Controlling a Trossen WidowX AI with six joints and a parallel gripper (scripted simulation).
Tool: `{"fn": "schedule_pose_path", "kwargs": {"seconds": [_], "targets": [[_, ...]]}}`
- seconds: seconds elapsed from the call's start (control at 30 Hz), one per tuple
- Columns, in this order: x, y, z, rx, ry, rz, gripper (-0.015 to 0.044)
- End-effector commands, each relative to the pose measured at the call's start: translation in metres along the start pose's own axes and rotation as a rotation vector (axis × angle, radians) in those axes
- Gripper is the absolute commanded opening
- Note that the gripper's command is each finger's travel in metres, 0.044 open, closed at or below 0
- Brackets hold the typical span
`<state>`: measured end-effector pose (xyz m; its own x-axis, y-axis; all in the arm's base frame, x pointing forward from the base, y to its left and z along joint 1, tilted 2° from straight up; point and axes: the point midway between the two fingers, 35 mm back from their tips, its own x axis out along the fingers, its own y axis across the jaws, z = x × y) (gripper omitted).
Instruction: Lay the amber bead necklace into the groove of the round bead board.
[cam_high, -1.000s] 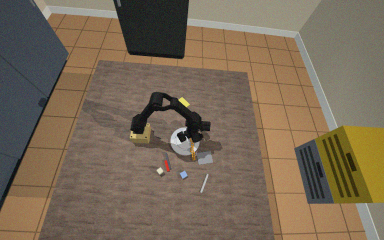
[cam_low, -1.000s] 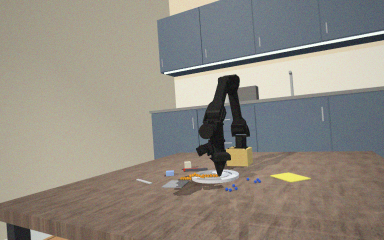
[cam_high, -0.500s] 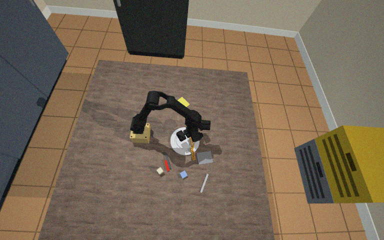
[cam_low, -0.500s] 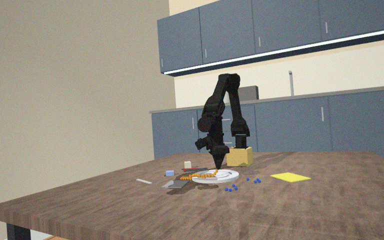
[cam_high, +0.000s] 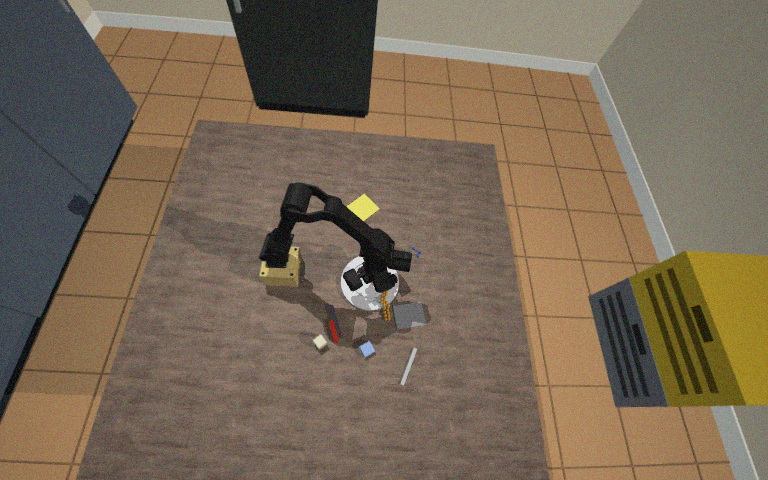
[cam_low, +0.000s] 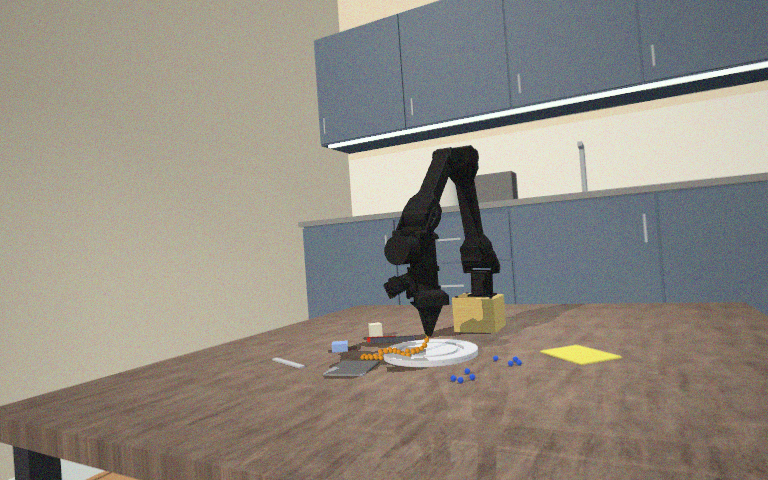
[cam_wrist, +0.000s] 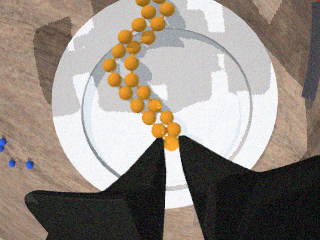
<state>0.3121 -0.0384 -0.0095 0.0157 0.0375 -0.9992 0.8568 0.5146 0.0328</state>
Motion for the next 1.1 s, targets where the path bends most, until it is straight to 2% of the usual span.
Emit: {"fn": "schedule_pose_path", "kwargs": {"seconds": [0.0,0.4,1.07], "targets": [[0.004,-0.002,-0.001,-0.005,0.001,-0.001,0.0000],[0.022,-0.002,-0.001,-0.005,0.001,-0.001,0.0000],[0.023,-0.002,-0.001,-0.005,0.001,-0.001,0.0000]]}}
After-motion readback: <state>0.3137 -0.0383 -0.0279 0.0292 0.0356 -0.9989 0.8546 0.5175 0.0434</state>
